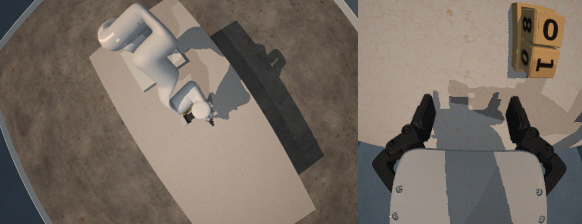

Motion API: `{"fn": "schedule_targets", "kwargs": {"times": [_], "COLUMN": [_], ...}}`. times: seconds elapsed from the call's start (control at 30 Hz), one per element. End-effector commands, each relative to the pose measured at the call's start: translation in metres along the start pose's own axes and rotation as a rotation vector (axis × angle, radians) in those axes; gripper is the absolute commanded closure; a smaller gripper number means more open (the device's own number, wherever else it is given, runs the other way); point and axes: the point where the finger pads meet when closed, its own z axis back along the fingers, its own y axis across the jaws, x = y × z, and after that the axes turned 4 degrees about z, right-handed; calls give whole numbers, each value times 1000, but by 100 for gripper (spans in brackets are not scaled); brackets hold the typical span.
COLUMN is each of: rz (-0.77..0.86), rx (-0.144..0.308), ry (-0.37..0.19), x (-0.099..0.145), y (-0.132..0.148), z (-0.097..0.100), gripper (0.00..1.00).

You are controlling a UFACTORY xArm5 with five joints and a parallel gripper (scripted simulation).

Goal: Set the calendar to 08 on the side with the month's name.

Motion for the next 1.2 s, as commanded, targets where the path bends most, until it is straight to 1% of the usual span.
{"fn": "schedule_targets", "kwargs": {"times": [0.0,0.53,0.8,0.97,1.1,1.17], "rz": [0,0,0,-1,-22,-76], "rx": [-4,-4,-4,-4,-4,-4], "ry": [0,0,0,0,0,-1], "x": [0,0,0,0,1,2], "y": [-1,-1,-1,-1,-1,-2], "z": [1,2,15,17,17,17], "gripper": [0,0,0,0,0,0]}}
